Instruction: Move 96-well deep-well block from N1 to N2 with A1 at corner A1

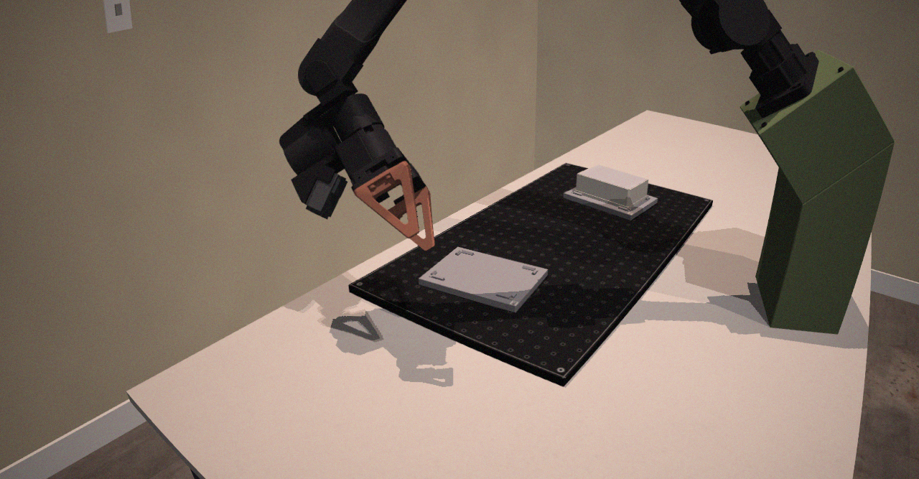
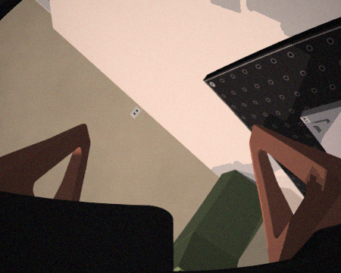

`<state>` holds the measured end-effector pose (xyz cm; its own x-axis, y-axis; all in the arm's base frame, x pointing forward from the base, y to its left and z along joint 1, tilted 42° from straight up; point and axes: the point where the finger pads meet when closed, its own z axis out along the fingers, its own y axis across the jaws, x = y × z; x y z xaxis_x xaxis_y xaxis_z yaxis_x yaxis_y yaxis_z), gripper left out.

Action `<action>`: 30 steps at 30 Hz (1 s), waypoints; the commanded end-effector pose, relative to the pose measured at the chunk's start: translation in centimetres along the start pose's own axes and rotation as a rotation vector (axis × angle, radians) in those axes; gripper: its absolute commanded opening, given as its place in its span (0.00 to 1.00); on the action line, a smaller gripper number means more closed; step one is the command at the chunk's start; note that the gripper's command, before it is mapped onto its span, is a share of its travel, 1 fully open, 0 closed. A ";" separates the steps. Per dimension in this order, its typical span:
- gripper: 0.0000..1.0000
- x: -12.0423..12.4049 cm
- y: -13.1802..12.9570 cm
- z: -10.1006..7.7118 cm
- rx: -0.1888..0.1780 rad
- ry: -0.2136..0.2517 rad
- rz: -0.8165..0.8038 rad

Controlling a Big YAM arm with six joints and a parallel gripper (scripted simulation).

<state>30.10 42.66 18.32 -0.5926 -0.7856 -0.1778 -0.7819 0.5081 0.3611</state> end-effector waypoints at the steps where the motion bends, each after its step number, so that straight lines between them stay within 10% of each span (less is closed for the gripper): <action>1: 1.00 0.5 -0.4 -3.0 0.006 -0.040 0.033; 30: 1.00 6.1 -9.4 -9.0 0.126 -0.088 0.200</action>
<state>35.19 31.78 20.62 -0.7517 -0.6360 -0.1745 -0.6567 0.6973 0.2873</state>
